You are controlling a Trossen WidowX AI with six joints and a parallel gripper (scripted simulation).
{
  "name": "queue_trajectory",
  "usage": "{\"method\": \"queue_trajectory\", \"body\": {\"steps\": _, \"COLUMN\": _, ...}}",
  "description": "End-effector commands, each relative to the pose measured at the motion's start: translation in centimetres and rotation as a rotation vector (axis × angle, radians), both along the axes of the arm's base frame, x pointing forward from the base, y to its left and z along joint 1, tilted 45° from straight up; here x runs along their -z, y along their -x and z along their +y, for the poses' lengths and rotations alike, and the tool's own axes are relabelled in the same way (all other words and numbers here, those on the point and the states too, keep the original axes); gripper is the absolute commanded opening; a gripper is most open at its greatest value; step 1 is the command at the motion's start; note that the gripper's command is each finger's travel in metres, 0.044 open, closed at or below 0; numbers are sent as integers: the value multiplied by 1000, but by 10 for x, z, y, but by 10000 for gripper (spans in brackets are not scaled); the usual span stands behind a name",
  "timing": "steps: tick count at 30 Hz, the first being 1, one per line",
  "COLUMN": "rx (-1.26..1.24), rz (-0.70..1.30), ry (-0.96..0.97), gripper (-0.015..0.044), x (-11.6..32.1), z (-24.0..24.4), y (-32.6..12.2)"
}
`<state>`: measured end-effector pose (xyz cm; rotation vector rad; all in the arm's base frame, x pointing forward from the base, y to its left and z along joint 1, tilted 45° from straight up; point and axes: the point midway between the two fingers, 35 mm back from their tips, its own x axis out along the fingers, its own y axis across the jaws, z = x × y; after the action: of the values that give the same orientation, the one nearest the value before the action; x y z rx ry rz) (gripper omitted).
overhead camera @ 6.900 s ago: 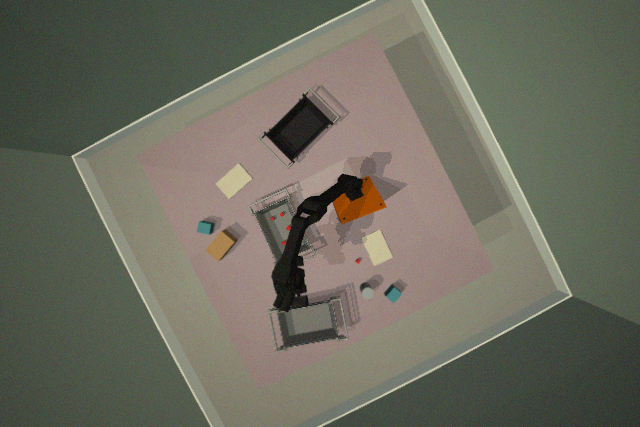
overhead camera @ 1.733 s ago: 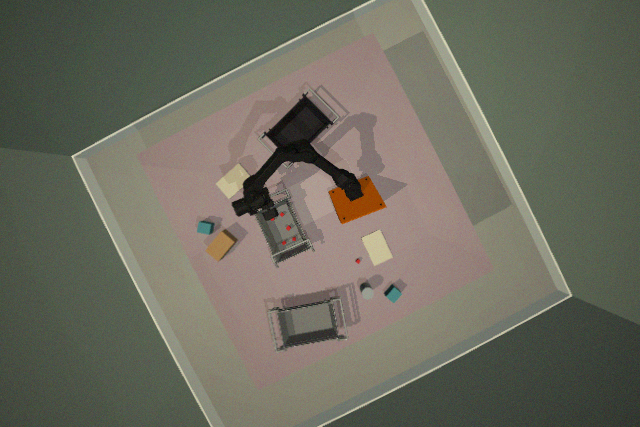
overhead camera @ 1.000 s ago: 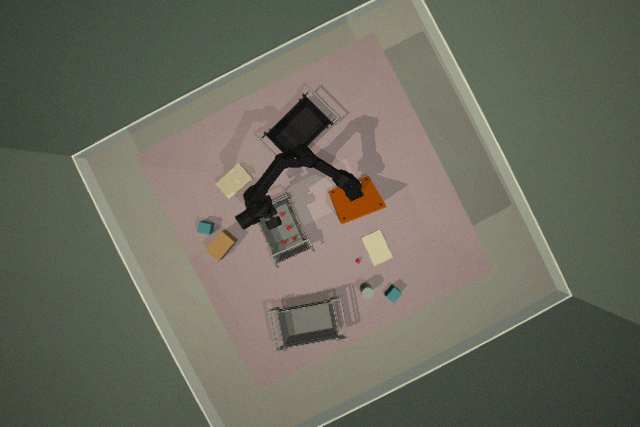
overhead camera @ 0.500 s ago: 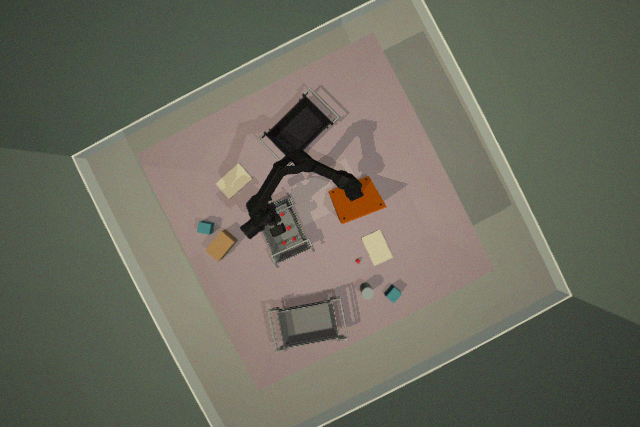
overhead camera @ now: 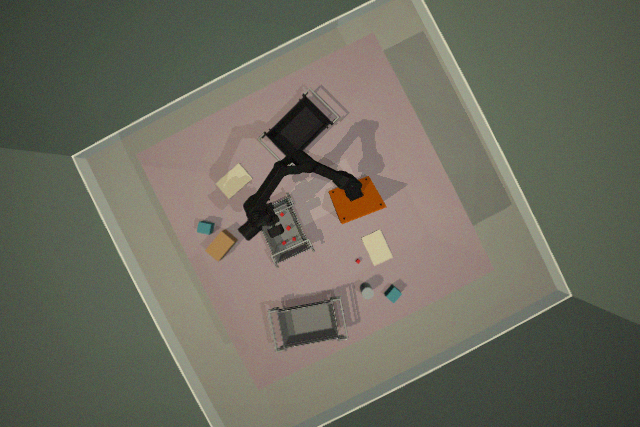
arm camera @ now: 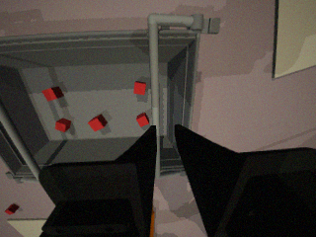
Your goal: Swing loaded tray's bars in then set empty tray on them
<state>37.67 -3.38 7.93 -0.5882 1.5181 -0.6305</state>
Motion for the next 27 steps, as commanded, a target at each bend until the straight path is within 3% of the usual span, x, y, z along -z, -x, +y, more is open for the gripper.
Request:
{"method": "queue_trajectory", "body": {"steps": 1, "rx": -1, "rz": 5, "ry": 0, "gripper": 84, "x": 1, "z": -1, "y": 1}}
{"method": "queue_trajectory", "body": {"steps": 11, "rx": -1, "rz": 5, "ry": 0, "gripper": 84, "x": 1, "z": -1, "y": 1}}
{"method": "queue_trajectory", "body": {"steps": 15, "rx": -1, "rz": 5, "ry": 0, "gripper": 0, "x": 1, "z": -1, "y": 1}}
{"method": "queue_trajectory", "body": {"steps": 27, "rx": 0, "rz": 1, "ry": 0, "gripper": 0, "x": 0, "z": 0, "y": 0}}
